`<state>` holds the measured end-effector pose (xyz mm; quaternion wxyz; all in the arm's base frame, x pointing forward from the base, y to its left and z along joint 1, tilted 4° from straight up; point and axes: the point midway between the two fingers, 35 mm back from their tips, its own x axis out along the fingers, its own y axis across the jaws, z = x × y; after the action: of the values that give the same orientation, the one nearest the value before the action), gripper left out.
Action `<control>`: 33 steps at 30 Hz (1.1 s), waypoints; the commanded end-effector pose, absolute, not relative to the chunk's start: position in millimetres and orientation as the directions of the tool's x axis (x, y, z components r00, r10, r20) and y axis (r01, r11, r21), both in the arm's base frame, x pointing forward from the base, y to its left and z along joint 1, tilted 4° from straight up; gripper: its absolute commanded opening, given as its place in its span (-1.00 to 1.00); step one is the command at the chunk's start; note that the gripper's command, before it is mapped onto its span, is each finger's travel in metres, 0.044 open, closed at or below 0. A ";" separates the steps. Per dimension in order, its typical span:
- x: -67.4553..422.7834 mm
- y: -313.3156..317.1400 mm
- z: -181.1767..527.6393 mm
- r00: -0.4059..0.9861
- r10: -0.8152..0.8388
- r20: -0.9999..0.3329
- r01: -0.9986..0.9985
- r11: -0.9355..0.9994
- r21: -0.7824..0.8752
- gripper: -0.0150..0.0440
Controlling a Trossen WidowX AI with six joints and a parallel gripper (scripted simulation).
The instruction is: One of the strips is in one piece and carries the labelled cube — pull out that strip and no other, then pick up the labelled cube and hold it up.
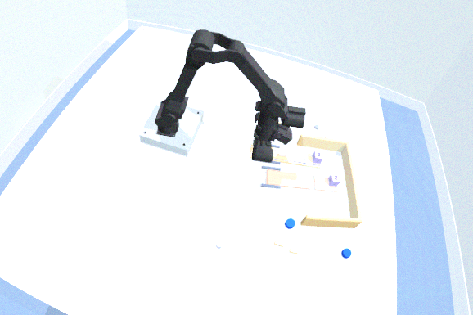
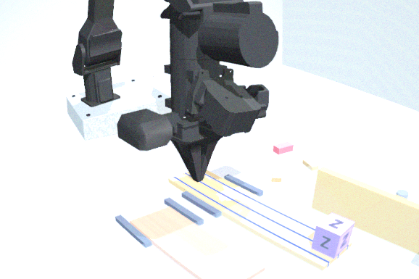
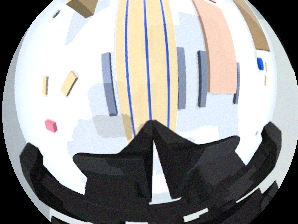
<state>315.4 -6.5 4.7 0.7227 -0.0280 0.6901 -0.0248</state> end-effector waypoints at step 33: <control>255.1 -7.5 -2.5 0.019 -0.071 -0.997 -0.008 0.997 -0.071 -0.49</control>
<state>267.4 -7.7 3.1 0.7228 -0.0280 0.6901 -0.0243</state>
